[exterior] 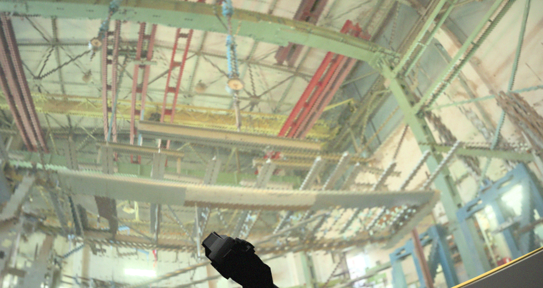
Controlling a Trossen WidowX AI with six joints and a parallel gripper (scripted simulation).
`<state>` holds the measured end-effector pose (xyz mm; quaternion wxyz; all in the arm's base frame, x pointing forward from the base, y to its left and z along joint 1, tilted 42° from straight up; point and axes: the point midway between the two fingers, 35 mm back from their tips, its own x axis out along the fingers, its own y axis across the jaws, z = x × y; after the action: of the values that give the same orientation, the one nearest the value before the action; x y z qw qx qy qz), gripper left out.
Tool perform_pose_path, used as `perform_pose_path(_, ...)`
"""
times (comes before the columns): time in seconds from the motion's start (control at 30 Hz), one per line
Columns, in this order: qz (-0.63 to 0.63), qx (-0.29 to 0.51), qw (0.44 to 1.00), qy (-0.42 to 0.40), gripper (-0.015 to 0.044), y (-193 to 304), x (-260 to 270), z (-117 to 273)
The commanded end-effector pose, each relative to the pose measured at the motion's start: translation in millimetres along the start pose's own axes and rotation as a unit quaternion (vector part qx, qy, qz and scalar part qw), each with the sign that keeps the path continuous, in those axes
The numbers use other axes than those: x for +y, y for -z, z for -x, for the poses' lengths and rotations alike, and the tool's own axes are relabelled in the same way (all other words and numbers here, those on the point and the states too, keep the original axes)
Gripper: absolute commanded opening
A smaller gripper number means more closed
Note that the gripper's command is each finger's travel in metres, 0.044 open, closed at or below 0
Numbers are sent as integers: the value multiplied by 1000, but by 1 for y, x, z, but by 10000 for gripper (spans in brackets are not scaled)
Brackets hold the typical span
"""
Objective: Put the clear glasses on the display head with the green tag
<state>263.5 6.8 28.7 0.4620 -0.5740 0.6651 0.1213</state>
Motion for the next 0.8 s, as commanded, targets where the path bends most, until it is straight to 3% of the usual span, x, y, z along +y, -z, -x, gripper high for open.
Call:
perform_pose_path(0.0, 5, 3, 1000, 1, 120, 1, 2, -8)
perform_pose_path(0.77, 4, 4, 1000, 1, 120, 3, 0, -28)
